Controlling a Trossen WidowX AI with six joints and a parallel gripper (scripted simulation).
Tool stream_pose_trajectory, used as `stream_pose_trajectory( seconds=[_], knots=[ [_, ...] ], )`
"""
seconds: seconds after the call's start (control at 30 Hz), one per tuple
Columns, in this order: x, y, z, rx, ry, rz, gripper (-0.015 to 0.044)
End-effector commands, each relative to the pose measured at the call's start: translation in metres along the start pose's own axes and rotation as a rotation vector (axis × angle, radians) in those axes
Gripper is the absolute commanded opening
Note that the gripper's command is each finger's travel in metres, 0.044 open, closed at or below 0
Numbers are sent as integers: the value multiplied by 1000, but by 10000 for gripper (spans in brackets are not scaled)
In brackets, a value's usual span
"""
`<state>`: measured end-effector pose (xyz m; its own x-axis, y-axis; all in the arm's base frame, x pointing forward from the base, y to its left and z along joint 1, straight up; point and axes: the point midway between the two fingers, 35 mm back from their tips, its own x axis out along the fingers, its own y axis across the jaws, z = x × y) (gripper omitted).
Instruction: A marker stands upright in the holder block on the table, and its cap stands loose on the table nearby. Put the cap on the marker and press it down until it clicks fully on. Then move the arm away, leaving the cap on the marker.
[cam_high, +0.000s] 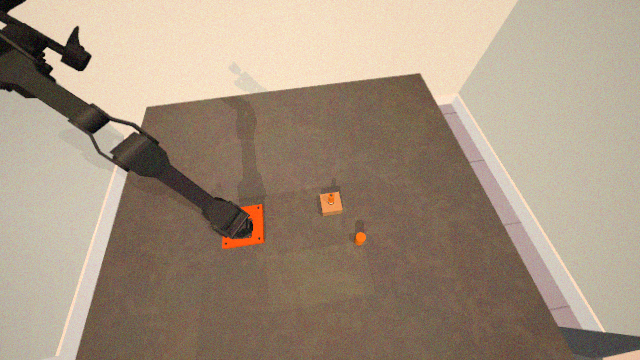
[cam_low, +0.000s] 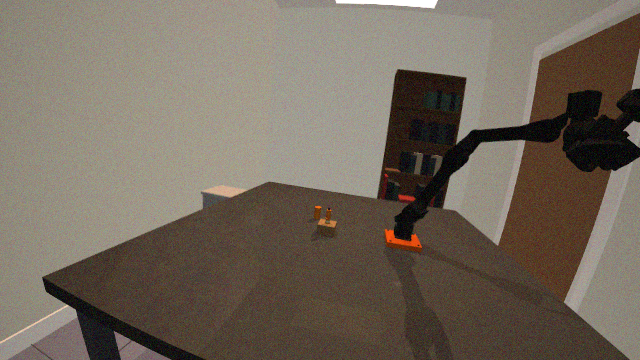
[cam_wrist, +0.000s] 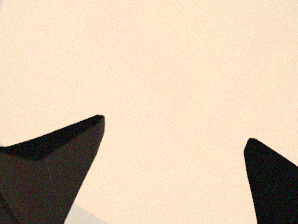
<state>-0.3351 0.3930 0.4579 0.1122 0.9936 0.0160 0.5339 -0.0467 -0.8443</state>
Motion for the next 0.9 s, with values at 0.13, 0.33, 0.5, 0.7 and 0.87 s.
stream_pose_trajectory(
  seconds=[0.13,0.33,0.5,0.7,0.87],
  knots=[
    [38,20,-19,65,10,10,269],
    [97,77,-70,181,102,125,246],
    [126,120,-116,236,188,208,246],
    [155,175,-164,377,273,297,246],
    [170,232,-216,523,372,381,246]
  ],
)
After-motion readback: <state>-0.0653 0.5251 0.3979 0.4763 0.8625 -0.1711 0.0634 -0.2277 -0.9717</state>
